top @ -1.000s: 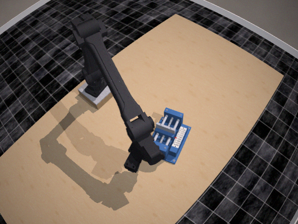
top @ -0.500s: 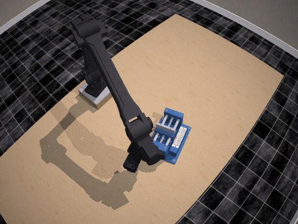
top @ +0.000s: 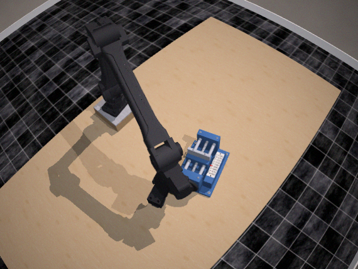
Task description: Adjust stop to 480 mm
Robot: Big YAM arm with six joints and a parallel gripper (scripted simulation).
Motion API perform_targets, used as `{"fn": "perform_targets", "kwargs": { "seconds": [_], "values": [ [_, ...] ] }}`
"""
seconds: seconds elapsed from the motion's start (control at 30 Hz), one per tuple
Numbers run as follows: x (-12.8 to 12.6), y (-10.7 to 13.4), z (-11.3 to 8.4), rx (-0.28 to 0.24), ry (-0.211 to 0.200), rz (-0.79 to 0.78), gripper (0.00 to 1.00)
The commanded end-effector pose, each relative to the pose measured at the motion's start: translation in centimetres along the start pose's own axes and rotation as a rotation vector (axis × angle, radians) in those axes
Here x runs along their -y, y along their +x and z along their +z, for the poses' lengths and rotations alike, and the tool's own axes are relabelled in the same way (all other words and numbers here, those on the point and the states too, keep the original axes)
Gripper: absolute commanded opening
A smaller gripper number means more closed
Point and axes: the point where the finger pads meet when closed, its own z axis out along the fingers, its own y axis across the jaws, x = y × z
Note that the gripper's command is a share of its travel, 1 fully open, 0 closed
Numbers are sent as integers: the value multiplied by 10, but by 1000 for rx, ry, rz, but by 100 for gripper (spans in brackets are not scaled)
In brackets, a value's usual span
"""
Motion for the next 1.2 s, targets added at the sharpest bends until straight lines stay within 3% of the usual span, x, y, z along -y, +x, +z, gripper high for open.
{"fn": "perform_targets", "kwargs": {
  "seconds": [0.0,0.83,0.97,1.17],
  "values": [
    [8,-6,9,3,14,2,6],
    [-5,1,30,5,10,4,6],
    [-13,-6,28,15,-6,5,6],
    [-11,-7,27,8,5,8,6]
  ]
}}
